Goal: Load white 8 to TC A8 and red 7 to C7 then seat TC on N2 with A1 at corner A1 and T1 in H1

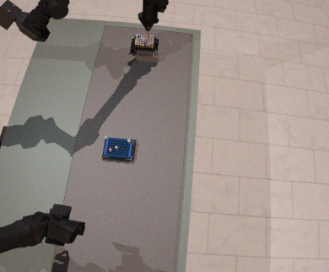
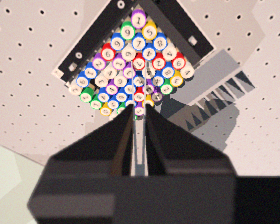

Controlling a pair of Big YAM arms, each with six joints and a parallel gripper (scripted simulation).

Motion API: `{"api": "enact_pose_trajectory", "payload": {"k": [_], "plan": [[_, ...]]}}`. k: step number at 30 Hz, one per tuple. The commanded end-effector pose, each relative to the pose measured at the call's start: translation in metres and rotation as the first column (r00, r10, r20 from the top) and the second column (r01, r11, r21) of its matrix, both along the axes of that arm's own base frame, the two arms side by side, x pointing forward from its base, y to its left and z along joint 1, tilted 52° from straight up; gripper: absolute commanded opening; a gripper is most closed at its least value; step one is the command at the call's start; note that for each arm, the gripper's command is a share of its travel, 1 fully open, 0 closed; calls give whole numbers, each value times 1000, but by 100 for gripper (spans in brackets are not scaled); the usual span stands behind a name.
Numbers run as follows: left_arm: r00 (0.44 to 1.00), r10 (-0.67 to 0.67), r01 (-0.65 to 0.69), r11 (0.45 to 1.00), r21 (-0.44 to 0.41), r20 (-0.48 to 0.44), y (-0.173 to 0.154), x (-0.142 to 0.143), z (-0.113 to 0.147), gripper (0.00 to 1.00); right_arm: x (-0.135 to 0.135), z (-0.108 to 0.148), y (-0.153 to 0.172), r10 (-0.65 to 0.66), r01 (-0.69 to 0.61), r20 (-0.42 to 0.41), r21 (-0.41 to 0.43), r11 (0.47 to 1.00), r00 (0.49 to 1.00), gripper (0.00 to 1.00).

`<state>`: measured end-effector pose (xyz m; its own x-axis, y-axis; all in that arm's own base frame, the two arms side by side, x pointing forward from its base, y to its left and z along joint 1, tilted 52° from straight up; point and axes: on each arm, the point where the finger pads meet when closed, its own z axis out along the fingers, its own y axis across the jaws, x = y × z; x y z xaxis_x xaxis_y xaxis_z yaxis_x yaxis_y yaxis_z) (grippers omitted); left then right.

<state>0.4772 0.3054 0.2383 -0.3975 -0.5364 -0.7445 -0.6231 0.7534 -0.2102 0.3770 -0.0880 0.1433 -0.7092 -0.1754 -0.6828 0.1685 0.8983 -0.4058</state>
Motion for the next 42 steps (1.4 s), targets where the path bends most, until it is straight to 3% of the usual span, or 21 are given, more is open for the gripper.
{"api": "enact_pose_trajectory", "payload": {"k": [1, 12, 16, 32, 33, 40, 42], "plan": [[1000, -3, 3, 1000, 5, 14, 1, 13, 5, 9, 2, 4, 1, 11, -11, -1, -10, 1000, 1000, 100], [1000, -3, 3, 1000, 4, 12, 1, 11, 4, 9, 2, 4, 1, 11, -11, -1, -10, 1000, 1000, 100], [999, -2, 1, 1000, 24, 41, -4, 2, 23, 9, 2, 4, 1, 11, -11, -1, -10, 1000, 1000, 100], [1000, 9, -9, 1000, 1, -7, -14, -25, 22, 9, 2, 4, 1, 11, -11, -1, -10, 1000, 1000, 100], [999, 9, -10, 1000, -15, -32, -14, -25, 11, 9, 2, 4, 1, 11, -11, -1, -10, 1000, 1000, 100], [999, 13, -15, 999, 43, 50, -10, -25, 46, 9, 2, 4, 1, 11, -11, -1, -10, 1000, 1000, 100], [1000, 15, -16, 1000, 26, 21, -13, -32, 38, 9, 2, 4, 1, 11, -11, -1, -10, 1000, 1000, 100]]}}
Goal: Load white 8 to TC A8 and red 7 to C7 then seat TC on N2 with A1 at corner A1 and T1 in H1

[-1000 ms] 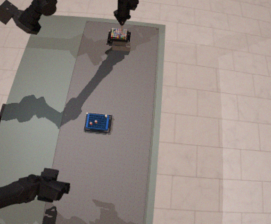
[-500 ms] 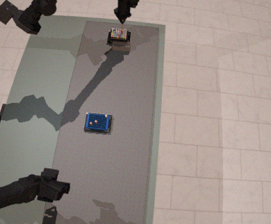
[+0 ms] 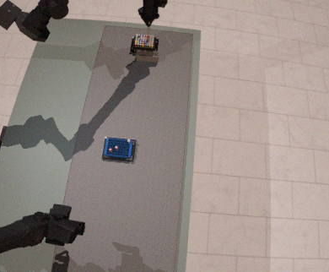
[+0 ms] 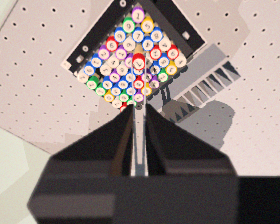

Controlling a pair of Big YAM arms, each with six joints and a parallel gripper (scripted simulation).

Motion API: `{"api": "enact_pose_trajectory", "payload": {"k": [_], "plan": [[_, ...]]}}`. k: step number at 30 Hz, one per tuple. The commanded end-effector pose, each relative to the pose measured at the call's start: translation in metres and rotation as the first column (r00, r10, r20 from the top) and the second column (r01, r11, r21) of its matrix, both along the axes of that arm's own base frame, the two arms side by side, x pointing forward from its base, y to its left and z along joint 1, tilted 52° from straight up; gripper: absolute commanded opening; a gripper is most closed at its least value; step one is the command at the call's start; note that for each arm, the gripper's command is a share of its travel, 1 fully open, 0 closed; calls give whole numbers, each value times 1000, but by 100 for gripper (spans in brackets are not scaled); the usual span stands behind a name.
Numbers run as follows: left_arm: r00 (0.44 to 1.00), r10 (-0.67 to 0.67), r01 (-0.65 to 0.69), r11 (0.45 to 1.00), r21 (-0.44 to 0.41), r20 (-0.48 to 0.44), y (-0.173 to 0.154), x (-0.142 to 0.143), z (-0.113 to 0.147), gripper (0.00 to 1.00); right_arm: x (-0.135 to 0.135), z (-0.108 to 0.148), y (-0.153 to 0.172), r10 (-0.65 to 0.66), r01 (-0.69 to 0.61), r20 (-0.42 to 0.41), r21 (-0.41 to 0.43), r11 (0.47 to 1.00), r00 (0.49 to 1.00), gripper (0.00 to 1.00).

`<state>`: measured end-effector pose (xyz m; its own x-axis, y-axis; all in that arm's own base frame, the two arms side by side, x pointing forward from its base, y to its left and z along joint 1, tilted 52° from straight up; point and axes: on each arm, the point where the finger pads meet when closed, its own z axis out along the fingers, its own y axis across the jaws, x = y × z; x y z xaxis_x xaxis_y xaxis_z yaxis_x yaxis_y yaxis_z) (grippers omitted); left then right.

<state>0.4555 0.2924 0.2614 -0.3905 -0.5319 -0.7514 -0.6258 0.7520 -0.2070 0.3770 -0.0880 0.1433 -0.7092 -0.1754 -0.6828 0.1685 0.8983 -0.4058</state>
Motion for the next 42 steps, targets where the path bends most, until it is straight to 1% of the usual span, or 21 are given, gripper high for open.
{"api": "enact_pose_trajectory", "payload": {"k": [1, 7, 8, 10, 15, 17, 20, 21, 22, 24, 25, 27, 42], "plan": [[1000, 11, -11, 1000, 14, 10, -1, -12, 15, 9, 2, 4, 1, 11, -11, -1, -10, 1000, 1000, 100], [1000, 12, -12, 1000, 4, -6, -5, -20, 13, 9, 2, 4, 1, 11, -11, -1, -10, 1000, 1000, 100], [1000, 13, -13, 1000, -10, -27, -4, -19, 3, 9, 2, 4, 1, 11, -11, -1, -10, 1000, 1000, 100], [1000, 14, -14, 1000, 5, -8, -5, -23, 15, 9, 2, 4, 1, 11, -11, -1, -10, 1000, 1000, 100], [999, 8, -9, 999, 35, 39, -4, -19, 33, 9, 2, 4, 1, 11, -11, -1, -10, 1000, 1000, 100], [1000, 8, -8, 1000, 17, 11, -8, -26, 26, 9, 2, 4, 1, 11, -11, -1, -10, 1000, 1000, 100], [1000, 9, -9, 1000, 5, -5, -10, -28, 21, 9, 2, 4, 1, 11, -11, -1, -10, 1000, 1000, 100], [999, 8, -8, 1000, -15, -32, -9, -26, 6, 9, 2, 4, 1, 11, -11, -1, -10, 1000, 1000, 100], [999, 7, -8, 1000, -24, -45, -9, -25, -1, 9, 2, 4, 1, 11, -11, -1, -10, 1000, 1000, 100], [999, 7, -8, 1000, -24, -45, -9, -25, -1, 9, 2, 4, 1, 11, -11, -1, -10, 1000, 1000, 100], [1000, 8, -8, 1000, 0, -11, -4, -18, 10, 9, 2, 4, 1, 11, -11, -1, -10, 1000, 1000, 100], [1000, 7, -7, 1000, 7, 1, -2, -15, 17, 9, 2, 4, 1, 11, -11, -1, -10, 1000, 1000, 100], [1000, 4, -4, 1000, 9, 7, -1, -11, 19, 9, 2, 4, 1, 11, -11, -1, -10, 1000, 1000, 100]]}}
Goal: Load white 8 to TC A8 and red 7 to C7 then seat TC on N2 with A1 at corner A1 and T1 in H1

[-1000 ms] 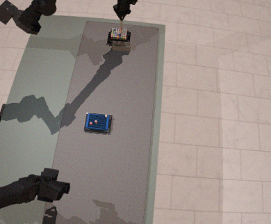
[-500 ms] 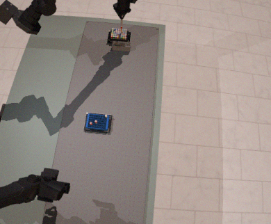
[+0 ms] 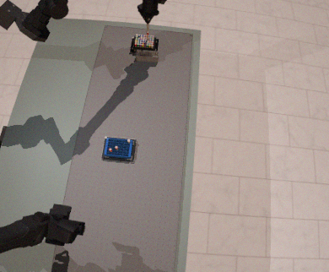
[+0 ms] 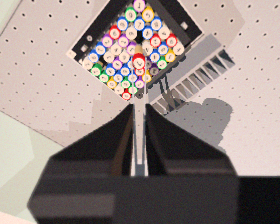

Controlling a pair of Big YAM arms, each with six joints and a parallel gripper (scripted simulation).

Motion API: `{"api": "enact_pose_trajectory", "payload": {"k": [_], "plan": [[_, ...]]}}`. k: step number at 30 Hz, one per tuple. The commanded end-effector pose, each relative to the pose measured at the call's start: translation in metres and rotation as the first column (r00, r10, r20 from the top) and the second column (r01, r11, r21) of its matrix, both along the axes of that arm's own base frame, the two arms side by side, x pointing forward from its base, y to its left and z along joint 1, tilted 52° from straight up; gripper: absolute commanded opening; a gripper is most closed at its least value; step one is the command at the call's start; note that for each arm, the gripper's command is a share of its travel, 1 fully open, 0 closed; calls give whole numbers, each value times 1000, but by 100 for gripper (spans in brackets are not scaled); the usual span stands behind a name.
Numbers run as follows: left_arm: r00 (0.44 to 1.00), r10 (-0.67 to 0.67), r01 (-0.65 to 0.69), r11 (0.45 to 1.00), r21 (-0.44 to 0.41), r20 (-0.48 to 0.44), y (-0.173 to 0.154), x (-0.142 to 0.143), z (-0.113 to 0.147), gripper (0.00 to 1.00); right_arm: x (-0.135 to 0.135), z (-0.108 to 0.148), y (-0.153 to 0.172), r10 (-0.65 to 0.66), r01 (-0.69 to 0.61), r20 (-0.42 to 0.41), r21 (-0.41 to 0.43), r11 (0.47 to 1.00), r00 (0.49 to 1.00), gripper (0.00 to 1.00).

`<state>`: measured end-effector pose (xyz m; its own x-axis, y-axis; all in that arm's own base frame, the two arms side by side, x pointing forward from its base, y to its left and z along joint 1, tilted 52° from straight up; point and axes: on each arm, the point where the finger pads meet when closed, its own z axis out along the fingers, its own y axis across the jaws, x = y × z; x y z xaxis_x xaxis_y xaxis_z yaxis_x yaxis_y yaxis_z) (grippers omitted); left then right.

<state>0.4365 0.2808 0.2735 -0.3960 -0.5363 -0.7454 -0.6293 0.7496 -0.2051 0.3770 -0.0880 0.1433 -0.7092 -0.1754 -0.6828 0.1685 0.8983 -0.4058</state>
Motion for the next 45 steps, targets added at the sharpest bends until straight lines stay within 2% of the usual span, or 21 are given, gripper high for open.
{"api": "enact_pose_trajectory", "payload": {"k": [1, 42, 43, 45], "plan": [[1000, 2, -2, 1000, 14, 16, 11, 8, 7, 9, 2, 4, 1, 11, -11, -1, -10, 1000, 1000, 100], [1000, 1, -1, 1000, 14, 18, 10, 8, 8, 9, 2, 4, 1, 11, -11, -1, -10, 1000, 1000, 100], [1000, -14, 13, 999, 29, 24, 11, 12, 13, 9, 2, 4, 1, 11, -11, -1, -10, 1000, 1000, 100], [999, -30, 30, 999, 23, 12, -1, 15, 5, 9, 2, 4, 1, 11, -11, -1, -10, 1000, 1000, 100]]}}
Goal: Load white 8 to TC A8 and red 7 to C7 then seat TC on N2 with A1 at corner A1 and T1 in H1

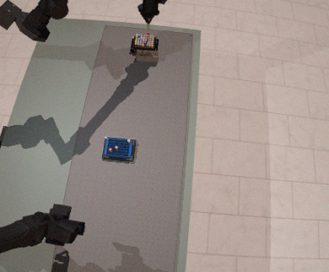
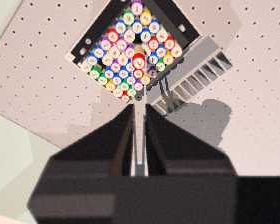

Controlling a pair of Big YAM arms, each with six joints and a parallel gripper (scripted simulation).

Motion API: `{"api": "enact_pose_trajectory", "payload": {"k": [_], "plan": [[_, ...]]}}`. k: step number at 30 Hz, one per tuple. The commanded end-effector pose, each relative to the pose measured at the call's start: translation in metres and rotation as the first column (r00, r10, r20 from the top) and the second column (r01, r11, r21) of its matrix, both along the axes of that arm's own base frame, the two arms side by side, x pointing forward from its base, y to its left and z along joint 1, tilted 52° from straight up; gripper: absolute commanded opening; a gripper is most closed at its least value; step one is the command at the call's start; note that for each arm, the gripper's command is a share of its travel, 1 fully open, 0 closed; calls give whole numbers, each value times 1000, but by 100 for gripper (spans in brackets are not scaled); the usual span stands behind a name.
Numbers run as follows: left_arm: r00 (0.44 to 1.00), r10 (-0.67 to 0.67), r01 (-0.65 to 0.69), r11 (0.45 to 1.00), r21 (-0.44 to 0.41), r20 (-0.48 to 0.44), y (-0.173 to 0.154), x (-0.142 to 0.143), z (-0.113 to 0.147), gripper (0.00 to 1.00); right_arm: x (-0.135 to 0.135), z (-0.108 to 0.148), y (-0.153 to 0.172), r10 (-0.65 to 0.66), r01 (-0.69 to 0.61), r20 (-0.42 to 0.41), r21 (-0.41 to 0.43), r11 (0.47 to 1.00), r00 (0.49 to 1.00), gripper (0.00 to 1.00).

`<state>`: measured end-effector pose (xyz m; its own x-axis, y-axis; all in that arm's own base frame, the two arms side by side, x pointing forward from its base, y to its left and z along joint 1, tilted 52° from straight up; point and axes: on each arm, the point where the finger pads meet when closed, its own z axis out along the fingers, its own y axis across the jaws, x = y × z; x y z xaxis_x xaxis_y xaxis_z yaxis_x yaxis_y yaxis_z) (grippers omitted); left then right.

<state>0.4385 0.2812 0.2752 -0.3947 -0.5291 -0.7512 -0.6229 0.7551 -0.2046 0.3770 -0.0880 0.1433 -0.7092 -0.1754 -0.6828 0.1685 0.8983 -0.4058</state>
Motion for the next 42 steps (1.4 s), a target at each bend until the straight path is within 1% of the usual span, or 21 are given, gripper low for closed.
{"api": "enact_pose_trajectory", "payload": {"k": [1, 2, 6, 12, 22, 23, 25, 42], "plan": [[1000, -15, 15, 1000, 2, -5, -5, 10, -6, 9, 2, 4, 1, 11, -11, -1, -10, 1000, 1000, 100], [1000, -10, 10, 1000, -10, -11, -7, 8, -12, 9, 2, 4, 1, 11, -11, -1, -10, 1000, 1000, 100], [1000, -8, 8, 1000, -12, -10, -10, 8, -13, 9, 2, 4, 1, 11, -11, -1, -10, 1000, 1000, 100], [1000, -9, 8, 1000, 9, 26, -22, 5, 3, 9, 2, 4, 1, 11, -11, -1, -10, 1000, 1000, 100], [1000, -8, 8, 1000, 8, 25, -34, 7, -3, 9, 2, 4, 1, 11, -11, -1, -10, 1000, 1000, 100], [1000, -8, 8, 1000, 2, 15, -35, 8, -9, 9, 2, 4, 1, 11, -11, -1, -10, 1000, 1000, 100], [1000, -8, 8, 1000, 7, 25, -39, 7, -5, 9, 2, 4, 1, 11, -11, -1, -10, 1000, 1000, 100], [1000, -8, 8, 1000, 5, 24, -61, 10, -17, 9, 2, 4, 1, 11, -11, -1, -10, 1000, 1000, 100]]}}
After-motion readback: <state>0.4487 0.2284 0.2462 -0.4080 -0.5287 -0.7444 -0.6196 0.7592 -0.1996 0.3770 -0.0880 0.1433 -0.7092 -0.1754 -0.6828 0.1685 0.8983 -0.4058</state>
